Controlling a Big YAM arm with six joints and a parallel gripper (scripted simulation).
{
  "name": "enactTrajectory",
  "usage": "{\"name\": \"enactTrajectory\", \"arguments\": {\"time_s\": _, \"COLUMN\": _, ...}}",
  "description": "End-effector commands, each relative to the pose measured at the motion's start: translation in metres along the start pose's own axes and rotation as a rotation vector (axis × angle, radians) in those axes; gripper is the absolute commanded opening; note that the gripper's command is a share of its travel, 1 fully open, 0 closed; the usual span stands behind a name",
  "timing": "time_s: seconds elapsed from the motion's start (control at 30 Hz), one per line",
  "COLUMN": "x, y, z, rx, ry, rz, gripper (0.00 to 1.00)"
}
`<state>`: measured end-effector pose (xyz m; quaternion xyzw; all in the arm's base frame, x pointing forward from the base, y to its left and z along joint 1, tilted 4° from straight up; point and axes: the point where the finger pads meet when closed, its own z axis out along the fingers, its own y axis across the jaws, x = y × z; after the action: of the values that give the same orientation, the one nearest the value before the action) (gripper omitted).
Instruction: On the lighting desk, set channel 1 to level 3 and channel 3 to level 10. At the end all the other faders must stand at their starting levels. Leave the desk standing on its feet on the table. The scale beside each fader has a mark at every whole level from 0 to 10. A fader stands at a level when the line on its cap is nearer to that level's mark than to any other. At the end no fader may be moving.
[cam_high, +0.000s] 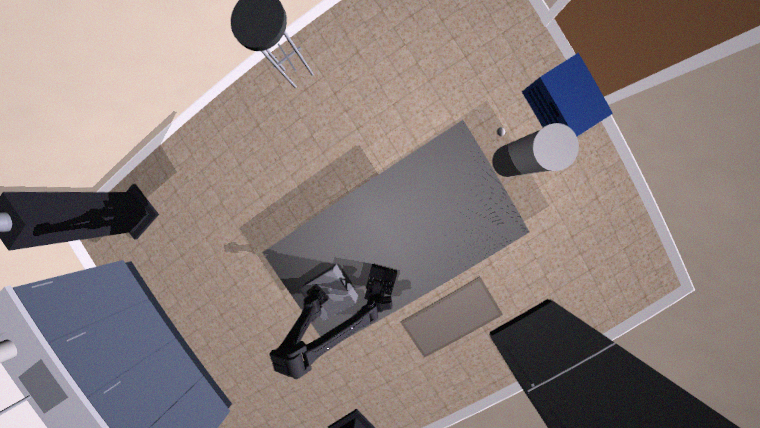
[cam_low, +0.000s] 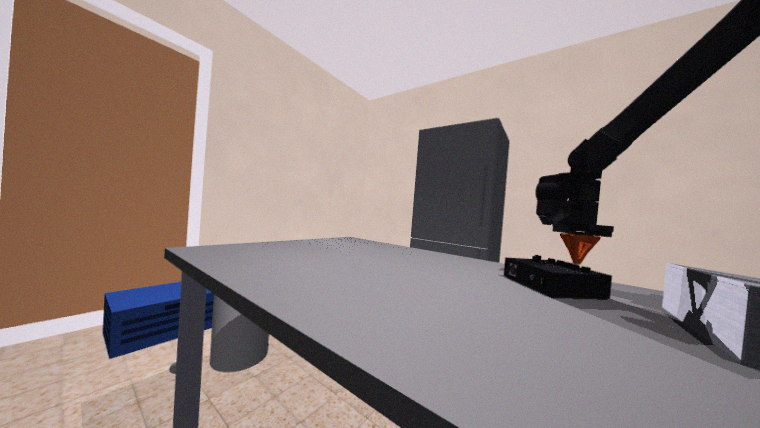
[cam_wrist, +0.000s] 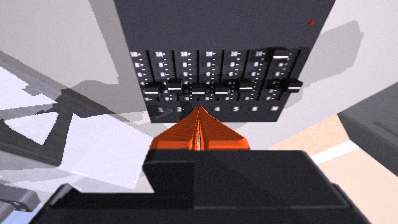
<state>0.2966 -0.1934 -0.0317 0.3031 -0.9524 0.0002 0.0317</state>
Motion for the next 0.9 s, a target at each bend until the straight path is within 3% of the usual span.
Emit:
{"name": "enactTrajectory", "arguments": {"time_s": 0.0, "x": 0.0001, "y": 0.0008, "z": 0.0026, "rx": 0.004, "ry": -0.004, "rz": -0.004, "gripper": 0.0}}
{"name": "enactTrajectory", "arguments": {"time_s": 0.87, "x": -0.0054, "y": 0.004, "z": 0.0048, "rx": -0.004, "ry": 0.0, "rz": -0.003, "gripper": 0.0}}
